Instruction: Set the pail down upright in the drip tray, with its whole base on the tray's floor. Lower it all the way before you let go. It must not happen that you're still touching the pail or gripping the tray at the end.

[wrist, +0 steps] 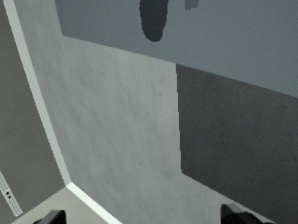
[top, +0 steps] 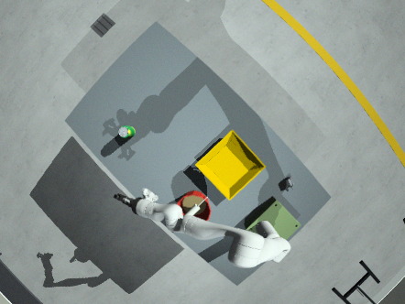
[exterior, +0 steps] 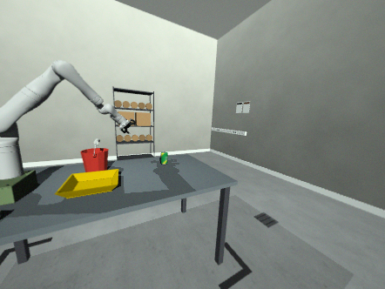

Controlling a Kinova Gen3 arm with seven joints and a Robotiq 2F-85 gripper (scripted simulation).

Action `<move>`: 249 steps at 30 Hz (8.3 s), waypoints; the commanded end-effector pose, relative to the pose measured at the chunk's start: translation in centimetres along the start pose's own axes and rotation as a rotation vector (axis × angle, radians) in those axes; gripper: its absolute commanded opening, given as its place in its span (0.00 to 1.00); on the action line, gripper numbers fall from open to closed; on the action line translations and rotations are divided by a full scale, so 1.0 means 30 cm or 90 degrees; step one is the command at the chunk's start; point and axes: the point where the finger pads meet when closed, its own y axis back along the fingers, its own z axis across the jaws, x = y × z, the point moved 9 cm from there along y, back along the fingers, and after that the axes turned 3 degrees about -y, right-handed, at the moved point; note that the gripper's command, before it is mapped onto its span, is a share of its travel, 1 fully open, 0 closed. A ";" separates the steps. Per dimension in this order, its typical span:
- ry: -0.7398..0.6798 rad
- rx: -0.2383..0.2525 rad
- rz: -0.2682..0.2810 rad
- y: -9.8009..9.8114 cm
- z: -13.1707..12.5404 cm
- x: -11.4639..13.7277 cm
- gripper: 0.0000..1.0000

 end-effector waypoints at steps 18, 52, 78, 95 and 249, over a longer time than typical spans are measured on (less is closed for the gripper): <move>0.001 0.002 -0.001 0.002 -0.004 -0.003 1.00; -0.063 -0.184 0.180 0.219 0.137 0.048 1.00; -0.096 -0.463 0.385 0.679 0.357 0.007 1.00; -0.095 -0.492 0.404 0.733 0.375 -0.002 1.00; -0.096 -0.493 0.404 0.585 0.560 0.127 0.10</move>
